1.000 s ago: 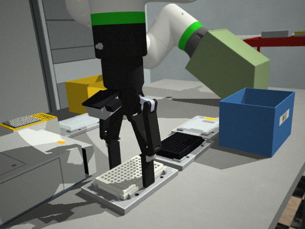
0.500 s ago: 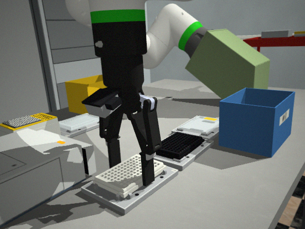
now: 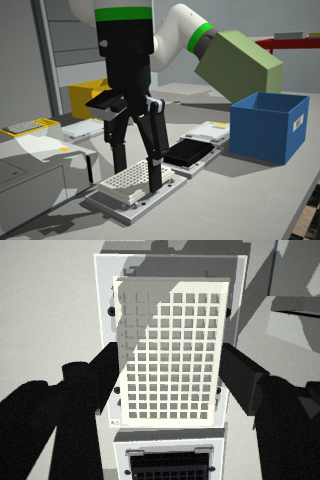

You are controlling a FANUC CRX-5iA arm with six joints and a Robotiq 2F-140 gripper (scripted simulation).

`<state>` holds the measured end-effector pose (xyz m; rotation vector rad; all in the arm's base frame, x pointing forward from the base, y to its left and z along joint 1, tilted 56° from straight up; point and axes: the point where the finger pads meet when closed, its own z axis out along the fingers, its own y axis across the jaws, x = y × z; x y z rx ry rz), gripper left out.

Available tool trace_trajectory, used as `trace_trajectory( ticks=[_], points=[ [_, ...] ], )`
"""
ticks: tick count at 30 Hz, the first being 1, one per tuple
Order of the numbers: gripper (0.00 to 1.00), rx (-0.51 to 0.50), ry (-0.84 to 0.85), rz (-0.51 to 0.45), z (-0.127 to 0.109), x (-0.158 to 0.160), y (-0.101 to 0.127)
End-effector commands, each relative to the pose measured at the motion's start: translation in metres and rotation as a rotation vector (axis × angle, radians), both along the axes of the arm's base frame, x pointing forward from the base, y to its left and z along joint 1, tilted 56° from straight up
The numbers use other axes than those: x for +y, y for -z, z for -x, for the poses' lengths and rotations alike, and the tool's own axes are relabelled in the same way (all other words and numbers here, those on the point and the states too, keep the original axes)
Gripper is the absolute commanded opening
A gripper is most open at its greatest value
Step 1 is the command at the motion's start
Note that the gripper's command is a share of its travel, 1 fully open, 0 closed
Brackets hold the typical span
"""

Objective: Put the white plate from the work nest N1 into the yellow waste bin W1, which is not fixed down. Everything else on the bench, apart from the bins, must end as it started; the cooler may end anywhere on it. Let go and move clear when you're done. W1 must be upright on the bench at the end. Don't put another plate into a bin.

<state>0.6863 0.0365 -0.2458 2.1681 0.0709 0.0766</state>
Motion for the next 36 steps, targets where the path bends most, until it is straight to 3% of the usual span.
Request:
trace_trajectory(
  ticks=[1, 36],
  points=[
    [0.1, -0.002, -0.002, -0.001, -0.001, 0.004, -0.003],
    [0.1, -0.002, -0.002, -0.001, 0.003, 0.038, -0.026]
  ],
)
